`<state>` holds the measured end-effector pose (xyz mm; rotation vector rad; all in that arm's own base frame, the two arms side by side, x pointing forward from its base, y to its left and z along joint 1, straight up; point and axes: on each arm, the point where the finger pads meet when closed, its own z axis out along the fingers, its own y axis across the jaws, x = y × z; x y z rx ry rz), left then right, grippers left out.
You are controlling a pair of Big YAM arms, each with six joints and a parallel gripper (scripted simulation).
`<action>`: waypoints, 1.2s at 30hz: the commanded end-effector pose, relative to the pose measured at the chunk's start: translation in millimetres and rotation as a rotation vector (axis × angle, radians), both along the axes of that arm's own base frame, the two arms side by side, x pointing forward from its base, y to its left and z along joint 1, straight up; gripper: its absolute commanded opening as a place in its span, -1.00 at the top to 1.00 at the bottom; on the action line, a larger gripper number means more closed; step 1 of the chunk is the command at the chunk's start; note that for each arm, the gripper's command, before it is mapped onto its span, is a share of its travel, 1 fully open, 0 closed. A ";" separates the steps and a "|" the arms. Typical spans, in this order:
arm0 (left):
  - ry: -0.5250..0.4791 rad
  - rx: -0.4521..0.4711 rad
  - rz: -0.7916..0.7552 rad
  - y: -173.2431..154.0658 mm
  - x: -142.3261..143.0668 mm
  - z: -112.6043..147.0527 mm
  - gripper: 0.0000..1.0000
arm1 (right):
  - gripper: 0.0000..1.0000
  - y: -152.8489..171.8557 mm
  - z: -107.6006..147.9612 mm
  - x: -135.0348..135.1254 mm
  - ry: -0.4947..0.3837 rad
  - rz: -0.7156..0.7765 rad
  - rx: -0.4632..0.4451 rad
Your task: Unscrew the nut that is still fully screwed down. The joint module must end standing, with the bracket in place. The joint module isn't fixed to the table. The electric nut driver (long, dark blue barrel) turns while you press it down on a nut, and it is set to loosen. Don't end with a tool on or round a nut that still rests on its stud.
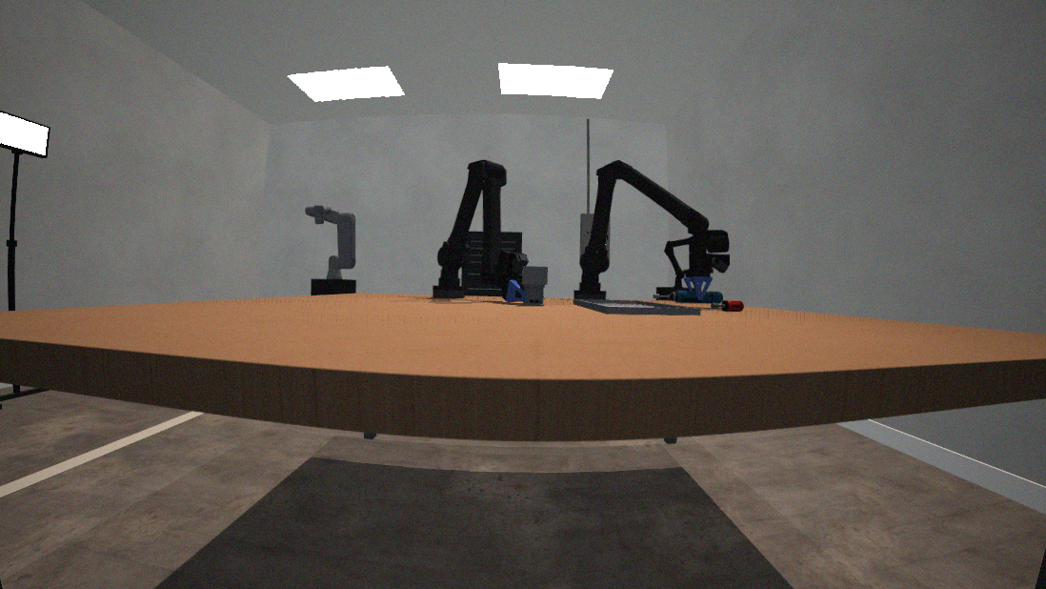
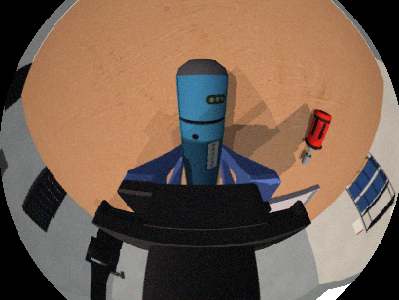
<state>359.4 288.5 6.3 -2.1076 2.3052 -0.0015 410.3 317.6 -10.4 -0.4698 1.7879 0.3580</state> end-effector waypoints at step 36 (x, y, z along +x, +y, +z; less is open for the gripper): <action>-0.003 0.000 -0.020 -7.8 1.7 -7.1 0.17 | -0.17 -3.0 -16.3 -3.5 0.027 0.001 -0.033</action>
